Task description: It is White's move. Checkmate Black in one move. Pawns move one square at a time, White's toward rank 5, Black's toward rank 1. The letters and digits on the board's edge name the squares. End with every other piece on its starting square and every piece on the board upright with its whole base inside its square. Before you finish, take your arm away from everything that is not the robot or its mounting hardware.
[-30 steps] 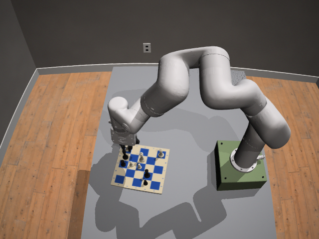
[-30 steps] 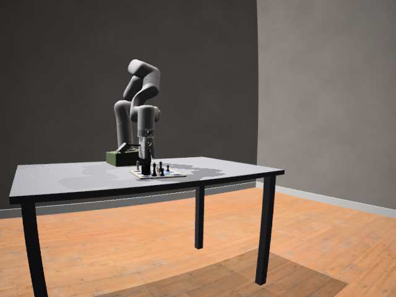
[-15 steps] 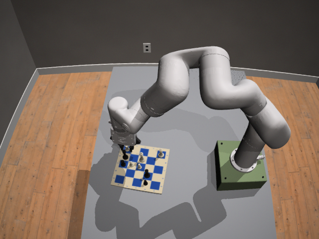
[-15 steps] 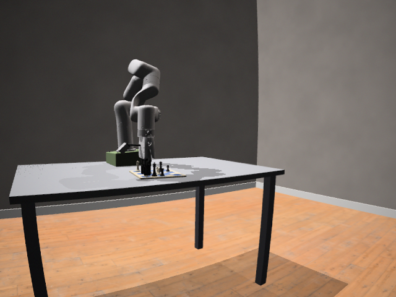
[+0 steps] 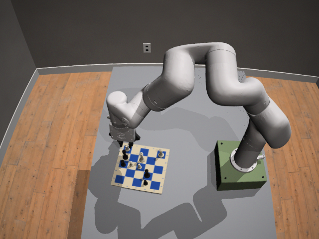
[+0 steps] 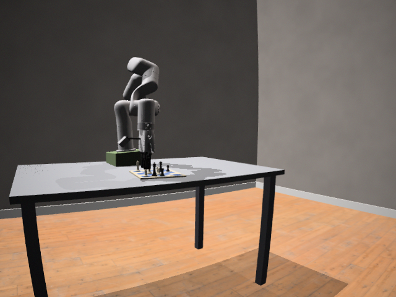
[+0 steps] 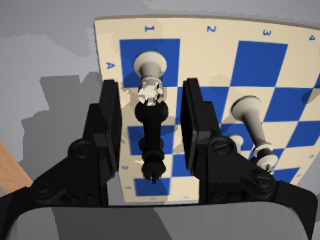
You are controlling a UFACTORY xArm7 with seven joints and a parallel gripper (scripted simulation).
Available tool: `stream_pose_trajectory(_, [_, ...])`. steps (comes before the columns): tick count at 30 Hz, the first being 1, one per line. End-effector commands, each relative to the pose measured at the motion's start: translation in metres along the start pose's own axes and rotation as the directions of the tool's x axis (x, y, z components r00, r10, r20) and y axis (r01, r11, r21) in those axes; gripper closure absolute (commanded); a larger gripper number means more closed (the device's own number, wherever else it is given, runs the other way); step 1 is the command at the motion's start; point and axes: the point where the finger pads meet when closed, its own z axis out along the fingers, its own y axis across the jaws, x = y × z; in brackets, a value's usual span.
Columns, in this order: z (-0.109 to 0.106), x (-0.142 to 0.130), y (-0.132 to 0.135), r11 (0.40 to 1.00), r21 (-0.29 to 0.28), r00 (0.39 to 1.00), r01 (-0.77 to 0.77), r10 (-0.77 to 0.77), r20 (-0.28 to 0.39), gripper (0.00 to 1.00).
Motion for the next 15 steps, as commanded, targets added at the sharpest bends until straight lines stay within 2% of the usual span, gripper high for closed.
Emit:
stream_pose_trajectory(1, [-0.022, 0.0, -0.001, 1.0, 0.004, 1.0, 0.0, 0.0, 0.0, 0.63])
stream_pose_trajectory(3, [-0.022, 0.0, -0.001, 1.0, 0.004, 1.0, 0.0, 0.0, 0.0, 0.63])
stream_pose_trajectory(10, [-0.055, 0.0, -0.001, 1.0, 0.004, 1.0, 0.0, 0.0, 0.0, 0.63])
stream_pose_trajectory(15, [-0.063, 0.0, -0.001, 1.0, 0.004, 1.0, 0.0, 0.0, 0.0, 0.63])
